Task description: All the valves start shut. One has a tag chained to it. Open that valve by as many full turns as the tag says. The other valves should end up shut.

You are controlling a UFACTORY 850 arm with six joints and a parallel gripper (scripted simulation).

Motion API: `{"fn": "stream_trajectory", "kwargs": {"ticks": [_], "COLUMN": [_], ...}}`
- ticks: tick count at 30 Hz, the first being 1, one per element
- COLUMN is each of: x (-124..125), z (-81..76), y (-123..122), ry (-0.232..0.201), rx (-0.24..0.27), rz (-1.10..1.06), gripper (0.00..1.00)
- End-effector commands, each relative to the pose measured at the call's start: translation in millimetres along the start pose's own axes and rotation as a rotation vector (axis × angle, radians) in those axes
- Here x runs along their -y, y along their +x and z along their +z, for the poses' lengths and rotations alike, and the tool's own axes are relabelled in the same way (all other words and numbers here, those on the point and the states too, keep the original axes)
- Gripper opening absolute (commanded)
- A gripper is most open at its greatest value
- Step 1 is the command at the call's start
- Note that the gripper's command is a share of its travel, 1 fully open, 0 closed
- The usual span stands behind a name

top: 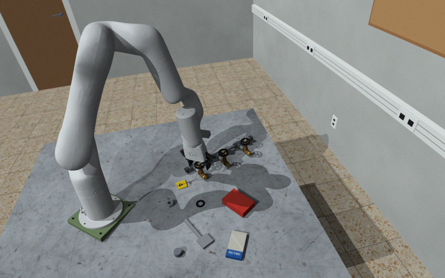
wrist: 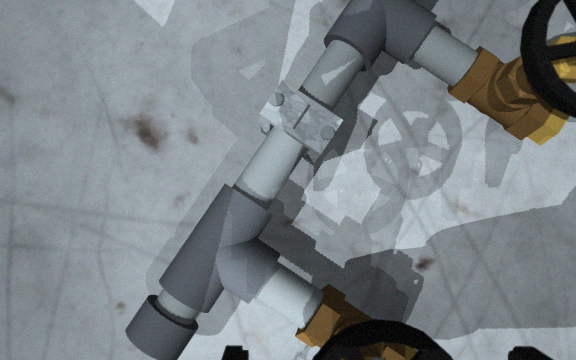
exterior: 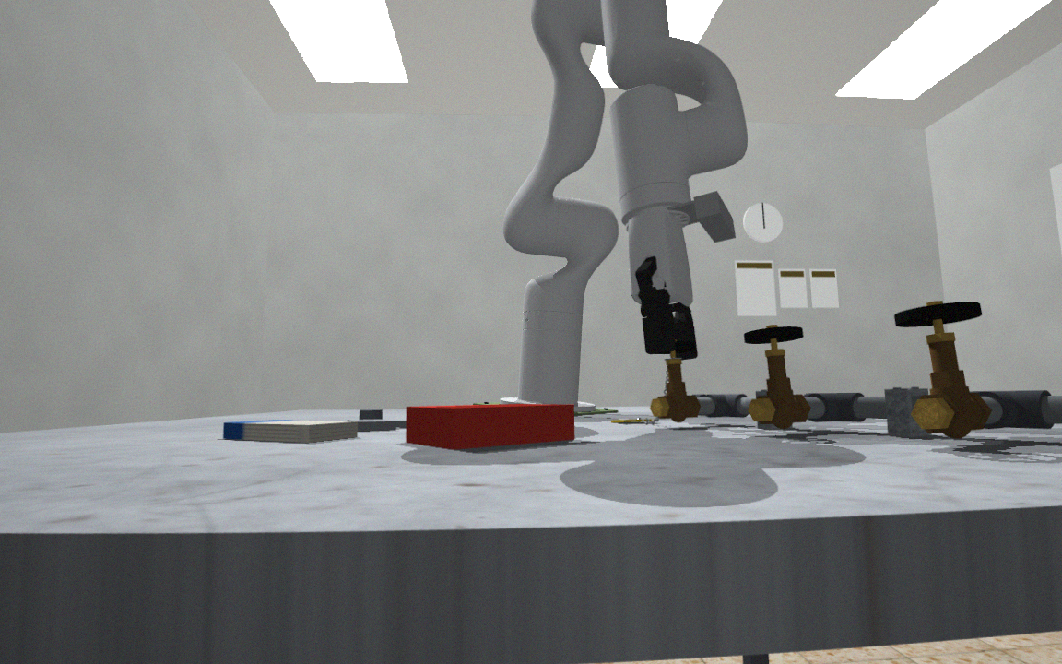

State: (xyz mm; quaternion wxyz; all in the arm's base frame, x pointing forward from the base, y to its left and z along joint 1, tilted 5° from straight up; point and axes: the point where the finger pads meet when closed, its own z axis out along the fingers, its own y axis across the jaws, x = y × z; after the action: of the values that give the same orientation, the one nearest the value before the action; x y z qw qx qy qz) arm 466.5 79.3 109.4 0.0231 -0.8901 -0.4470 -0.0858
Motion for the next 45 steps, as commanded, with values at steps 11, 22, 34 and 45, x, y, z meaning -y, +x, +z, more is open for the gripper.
{"fn": "stream_trajectory", "kwargs": {"ticks": [11, 22, 34, 45], "x": [-0.5, -0.5, -0.5, -0.5], "z": [-0.6, -0.6, -0.6, -0.6], "y": [0.8, 0.8, 0.8, 0.8], "ry": [-0.009, -0.006, 0.0, -0.004], "rx": [-0.009, -0.036, -0.061, -0.062], "rz": [0.687, 1.153, 1.658, 2.105], "gripper": [1.0, 1.0, 1.0, 1.0]}}
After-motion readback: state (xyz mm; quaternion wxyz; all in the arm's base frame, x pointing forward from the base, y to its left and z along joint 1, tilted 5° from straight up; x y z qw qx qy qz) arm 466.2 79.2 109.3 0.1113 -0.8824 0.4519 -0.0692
